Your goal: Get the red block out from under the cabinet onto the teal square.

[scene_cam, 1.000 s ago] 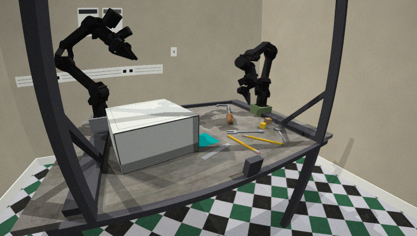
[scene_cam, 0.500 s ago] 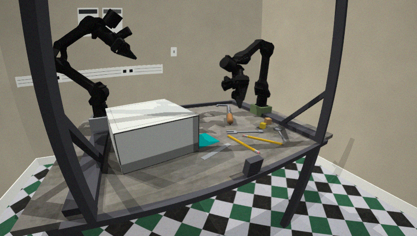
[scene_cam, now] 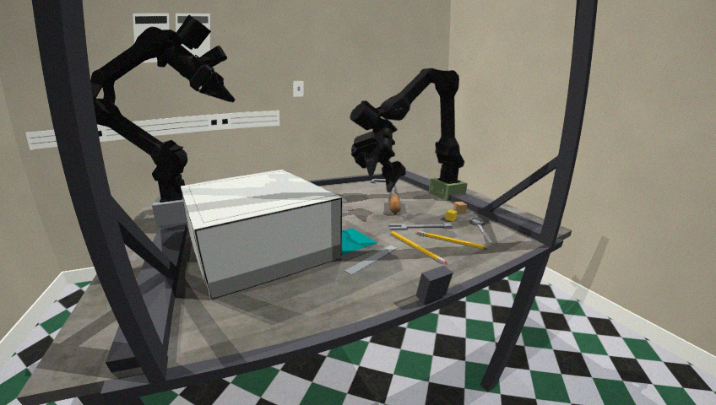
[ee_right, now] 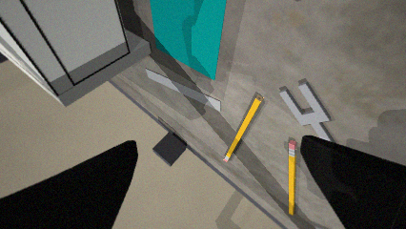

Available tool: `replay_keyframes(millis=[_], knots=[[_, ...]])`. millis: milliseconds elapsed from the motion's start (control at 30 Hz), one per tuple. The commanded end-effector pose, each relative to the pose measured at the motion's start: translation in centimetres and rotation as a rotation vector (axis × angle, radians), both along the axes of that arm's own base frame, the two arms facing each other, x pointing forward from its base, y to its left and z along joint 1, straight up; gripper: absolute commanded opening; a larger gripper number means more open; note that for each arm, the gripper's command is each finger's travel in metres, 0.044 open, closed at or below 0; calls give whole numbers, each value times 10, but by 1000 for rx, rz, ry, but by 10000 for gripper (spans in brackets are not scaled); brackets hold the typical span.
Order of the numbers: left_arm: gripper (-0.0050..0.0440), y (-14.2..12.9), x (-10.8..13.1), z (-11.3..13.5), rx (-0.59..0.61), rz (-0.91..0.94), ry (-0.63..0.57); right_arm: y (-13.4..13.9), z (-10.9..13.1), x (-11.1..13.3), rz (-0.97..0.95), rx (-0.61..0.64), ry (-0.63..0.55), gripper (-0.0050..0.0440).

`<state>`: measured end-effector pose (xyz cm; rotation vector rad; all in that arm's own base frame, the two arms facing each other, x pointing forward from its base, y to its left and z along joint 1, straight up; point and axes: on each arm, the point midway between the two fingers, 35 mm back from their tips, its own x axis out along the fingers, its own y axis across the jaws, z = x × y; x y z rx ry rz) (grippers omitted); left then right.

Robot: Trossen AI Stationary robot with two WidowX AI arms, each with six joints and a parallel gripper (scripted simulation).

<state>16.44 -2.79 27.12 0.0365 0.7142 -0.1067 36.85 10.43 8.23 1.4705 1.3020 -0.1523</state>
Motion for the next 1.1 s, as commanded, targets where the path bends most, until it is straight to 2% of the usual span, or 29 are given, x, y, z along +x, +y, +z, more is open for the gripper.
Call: replay_keyframes(millis=[0,100,333,600,667,933,1067], knots=[[440,1,0,3,1,0,-8,-14,2,37,-177,130,31,440],[440,1,0,3,1,0,-8,-18,1,42,-207,154,44,440],[440,1,0,3,1,0,-8,-50,-13,79,-430,345,152,440],[440,1,0,3,1,0,-8,-89,-30,108,-627,546,264,440],[440,1,0,3,1,0,-8,-89,-30,108,-627,546,264,440],[440,1,0,3,1,0,-8,-132,-52,129,-808,772,388,440],[440,1,0,3,1,0,-8,-141,-57,132,-838,814,412,440]])
